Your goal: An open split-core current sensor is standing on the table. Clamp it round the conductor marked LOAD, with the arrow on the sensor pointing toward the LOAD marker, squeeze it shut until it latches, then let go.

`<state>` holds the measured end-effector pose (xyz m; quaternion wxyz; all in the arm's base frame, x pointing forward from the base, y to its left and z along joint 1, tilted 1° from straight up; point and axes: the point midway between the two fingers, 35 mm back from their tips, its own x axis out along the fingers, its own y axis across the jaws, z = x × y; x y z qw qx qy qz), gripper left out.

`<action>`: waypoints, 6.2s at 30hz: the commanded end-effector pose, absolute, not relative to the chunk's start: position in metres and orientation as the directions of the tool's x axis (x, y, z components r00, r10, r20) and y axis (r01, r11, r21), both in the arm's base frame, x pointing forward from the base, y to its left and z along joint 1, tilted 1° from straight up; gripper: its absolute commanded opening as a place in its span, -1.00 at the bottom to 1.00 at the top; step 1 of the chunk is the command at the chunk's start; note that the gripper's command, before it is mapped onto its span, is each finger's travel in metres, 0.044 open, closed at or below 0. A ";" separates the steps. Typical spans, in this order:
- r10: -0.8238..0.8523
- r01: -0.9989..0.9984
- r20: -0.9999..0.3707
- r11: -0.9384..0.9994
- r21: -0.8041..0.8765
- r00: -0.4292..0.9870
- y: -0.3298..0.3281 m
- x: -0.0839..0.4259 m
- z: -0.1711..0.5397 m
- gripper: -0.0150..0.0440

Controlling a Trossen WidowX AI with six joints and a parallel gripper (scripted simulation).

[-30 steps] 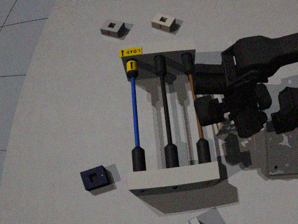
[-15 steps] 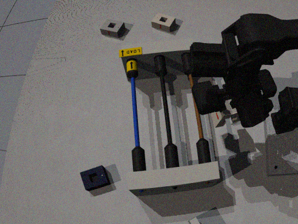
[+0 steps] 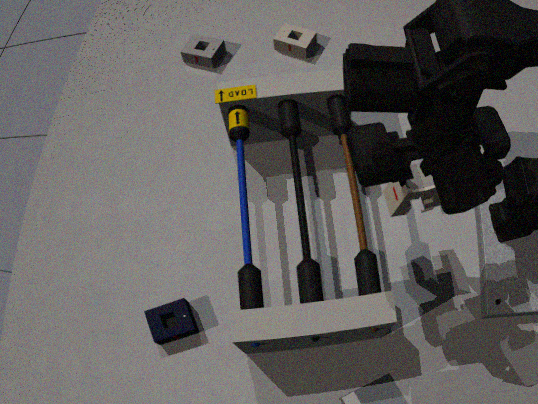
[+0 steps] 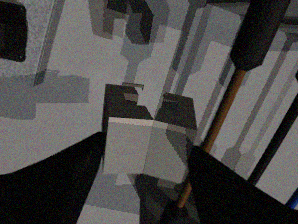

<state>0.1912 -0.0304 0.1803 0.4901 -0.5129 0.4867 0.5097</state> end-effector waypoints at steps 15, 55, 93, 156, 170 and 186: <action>-0.010 -0.868 -0.998 0.494 -0.053 0.056 -0.034 0.224 0.187 -0.49; -0.017 0.302 -0.985 0.953 0.036 0.170 -0.038 0.304 0.192 -0.49; -0.019 0.960 -0.961 -0.025 0.277 0.277 -0.039 0.380 0.188 -0.49; -0.024 0.961 -0.962 -0.044 0.273 0.272 -0.041 0.394 0.138 -0.49; -0.024 0.961 -0.962 -0.044 0.273 0.272 -0.041 0.394 0.138 -0.49; -0.020 0.974 -0.975 -0.046 0.224 0.223 -0.041 0.399 0.139 -0.49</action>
